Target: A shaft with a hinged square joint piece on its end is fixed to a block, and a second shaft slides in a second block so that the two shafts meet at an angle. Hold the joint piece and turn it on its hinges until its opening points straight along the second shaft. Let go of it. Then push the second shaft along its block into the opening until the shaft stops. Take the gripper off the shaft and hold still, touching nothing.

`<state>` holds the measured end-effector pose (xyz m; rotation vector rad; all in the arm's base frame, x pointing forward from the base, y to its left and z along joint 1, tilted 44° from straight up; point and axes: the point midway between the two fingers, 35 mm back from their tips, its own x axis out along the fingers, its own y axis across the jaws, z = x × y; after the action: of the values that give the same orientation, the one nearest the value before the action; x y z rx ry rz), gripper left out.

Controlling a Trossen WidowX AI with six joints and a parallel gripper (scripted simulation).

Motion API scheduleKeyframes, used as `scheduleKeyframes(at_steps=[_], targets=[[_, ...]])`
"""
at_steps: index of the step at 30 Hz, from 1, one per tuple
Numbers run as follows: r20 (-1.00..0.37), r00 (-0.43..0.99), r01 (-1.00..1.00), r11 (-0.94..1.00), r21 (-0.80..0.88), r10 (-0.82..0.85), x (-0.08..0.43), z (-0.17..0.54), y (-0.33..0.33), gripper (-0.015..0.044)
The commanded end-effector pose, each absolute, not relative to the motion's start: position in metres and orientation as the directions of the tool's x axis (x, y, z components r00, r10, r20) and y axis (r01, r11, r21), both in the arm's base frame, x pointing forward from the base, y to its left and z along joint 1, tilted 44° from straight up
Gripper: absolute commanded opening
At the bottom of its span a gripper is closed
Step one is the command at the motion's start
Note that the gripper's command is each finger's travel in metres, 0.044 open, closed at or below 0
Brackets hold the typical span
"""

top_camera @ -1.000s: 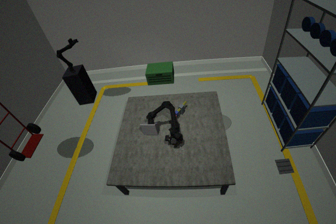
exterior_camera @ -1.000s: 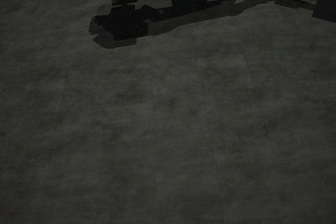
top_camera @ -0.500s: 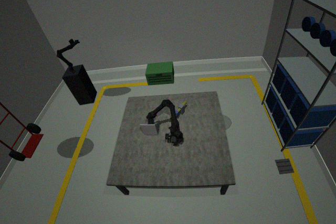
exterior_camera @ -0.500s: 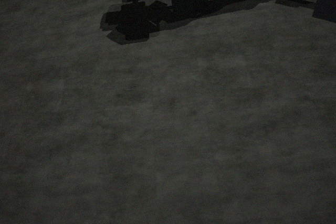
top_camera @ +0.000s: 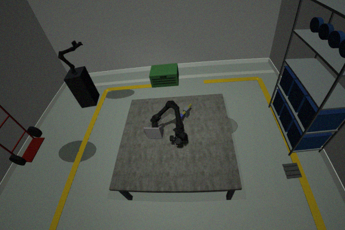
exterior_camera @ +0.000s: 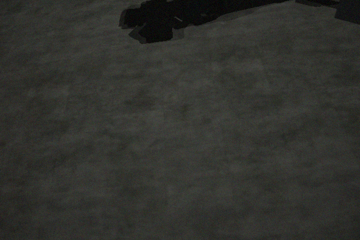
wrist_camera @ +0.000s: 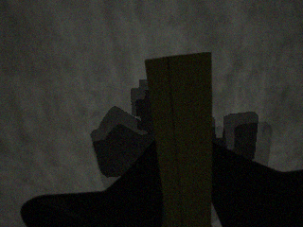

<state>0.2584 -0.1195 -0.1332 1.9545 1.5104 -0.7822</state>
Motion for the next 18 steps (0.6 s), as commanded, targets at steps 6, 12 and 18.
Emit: scheduleKeyframes(at_steps=[6, 12, 18], targets=[[-0.723, 0.200, 0.973, -0.221, 0.067, 0.661, 0.261, -0.124, -0.106, 0.0000], [-0.723, 0.200, 0.973, -0.221, 0.066, 0.662, 0.262, -0.118, -0.099, 0.0000], [-0.723, 0.200, 0.973, -0.221, 0.066, 0.662, 0.262, -0.117, -0.098, 0.0000]])
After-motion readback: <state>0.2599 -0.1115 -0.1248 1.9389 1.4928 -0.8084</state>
